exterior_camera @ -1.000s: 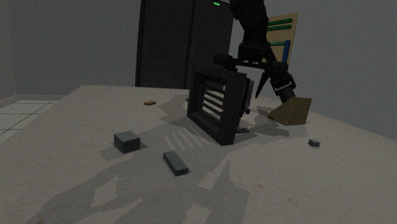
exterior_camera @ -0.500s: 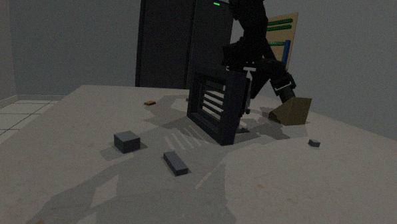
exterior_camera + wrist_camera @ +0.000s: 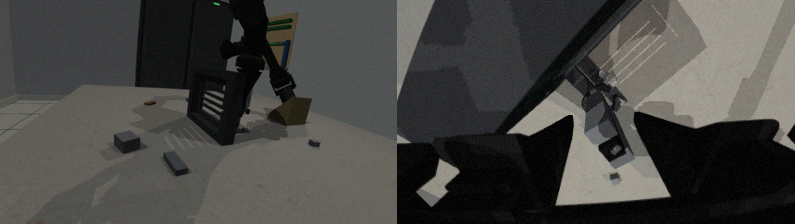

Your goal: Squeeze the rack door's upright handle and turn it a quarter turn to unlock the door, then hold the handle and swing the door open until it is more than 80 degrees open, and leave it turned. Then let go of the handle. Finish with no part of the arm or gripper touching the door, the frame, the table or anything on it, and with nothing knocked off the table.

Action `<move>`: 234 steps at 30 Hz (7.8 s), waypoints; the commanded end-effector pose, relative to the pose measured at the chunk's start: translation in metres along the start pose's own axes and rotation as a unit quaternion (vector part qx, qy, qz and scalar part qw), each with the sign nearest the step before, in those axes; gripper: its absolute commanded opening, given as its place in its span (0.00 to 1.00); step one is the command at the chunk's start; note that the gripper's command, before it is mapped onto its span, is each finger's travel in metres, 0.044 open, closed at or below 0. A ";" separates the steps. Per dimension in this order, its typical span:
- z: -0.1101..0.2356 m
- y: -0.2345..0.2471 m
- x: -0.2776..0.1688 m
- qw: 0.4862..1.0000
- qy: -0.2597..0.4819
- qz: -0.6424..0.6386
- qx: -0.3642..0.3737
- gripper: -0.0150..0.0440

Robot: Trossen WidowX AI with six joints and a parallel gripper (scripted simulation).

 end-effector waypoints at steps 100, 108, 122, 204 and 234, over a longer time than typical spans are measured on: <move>-0.001 -0.026 -0.008 0.966 -0.002 -0.259 -0.002 0.29; -0.001 -0.044 -0.013 0.983 -0.002 -0.182 -0.002 0.29; -0.001 -0.079 -0.014 0.998 -0.001 -0.060 -0.004 0.29; 0.000 -0.200 0.071 0.900 0.000 0.437 -0.008 0.29; 0.027 -0.203 0.070 0.899 -0.017 0.438 0.010 0.75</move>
Point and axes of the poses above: the point midway between the two fingers, 35 mm back from their tips, its own z axis back along the fingers, its own y axis across the jaws, x = y × z, the point moved 9 cm from there along z, back along the fingers, and after that the axes turned 4 degrees about -z, right-handed, at the moved point
